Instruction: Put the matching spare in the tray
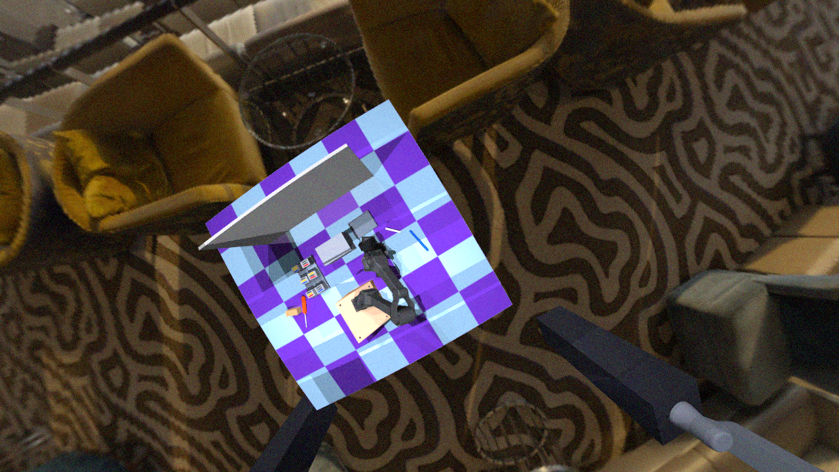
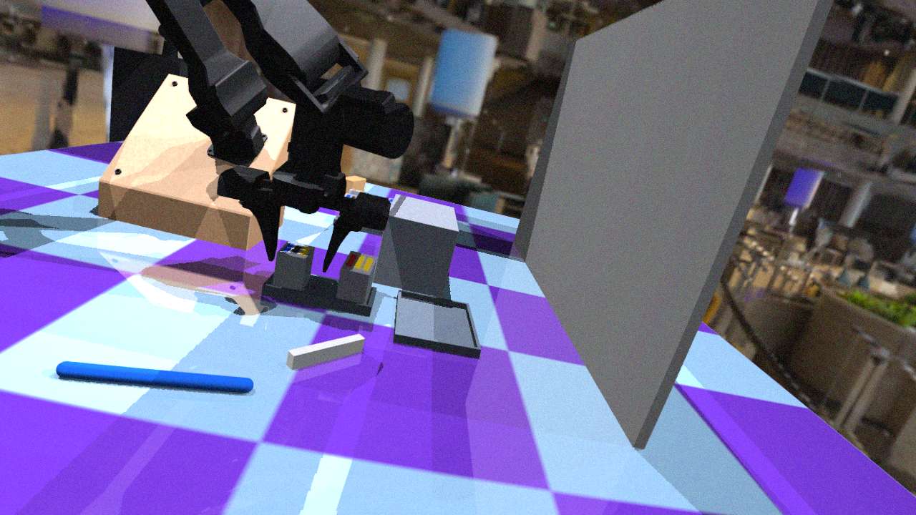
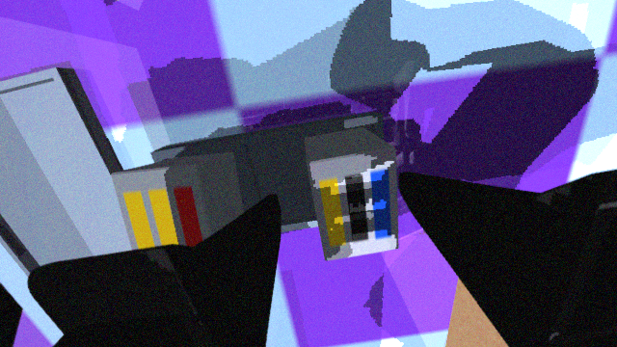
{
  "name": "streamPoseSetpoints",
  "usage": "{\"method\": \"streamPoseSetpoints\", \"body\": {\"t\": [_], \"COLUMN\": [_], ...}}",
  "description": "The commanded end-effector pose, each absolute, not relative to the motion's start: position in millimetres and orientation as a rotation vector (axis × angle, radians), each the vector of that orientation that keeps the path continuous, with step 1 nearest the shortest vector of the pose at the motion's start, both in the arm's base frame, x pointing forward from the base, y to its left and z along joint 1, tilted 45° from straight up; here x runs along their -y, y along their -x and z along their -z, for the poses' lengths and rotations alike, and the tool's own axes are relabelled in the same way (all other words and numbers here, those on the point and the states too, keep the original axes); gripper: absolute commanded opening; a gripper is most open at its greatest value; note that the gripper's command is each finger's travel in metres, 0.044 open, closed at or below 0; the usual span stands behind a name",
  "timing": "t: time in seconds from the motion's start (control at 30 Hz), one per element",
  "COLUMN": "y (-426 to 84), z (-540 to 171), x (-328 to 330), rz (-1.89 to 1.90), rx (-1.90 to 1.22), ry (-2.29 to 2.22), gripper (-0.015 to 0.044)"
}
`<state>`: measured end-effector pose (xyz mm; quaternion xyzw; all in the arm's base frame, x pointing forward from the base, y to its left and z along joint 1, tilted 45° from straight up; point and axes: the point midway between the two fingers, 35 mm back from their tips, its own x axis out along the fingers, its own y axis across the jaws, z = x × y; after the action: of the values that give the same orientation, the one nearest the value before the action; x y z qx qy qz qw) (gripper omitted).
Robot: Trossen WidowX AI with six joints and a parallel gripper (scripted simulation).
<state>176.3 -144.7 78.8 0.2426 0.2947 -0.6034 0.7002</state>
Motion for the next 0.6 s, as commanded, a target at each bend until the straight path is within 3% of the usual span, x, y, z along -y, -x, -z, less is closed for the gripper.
{"method": "streamPoseSetpoints", "body": {"t": [0.0, 0.57], "y": [-174.1, -173.0], "z": [-72.4, -67.6], "x": [148.4, 155.5], "rz": [1.345, 1.346], "rx": [-0.667, -0.663], "ry": [-0.533, -0.527], "gripper": [0.03, 0.03]}}
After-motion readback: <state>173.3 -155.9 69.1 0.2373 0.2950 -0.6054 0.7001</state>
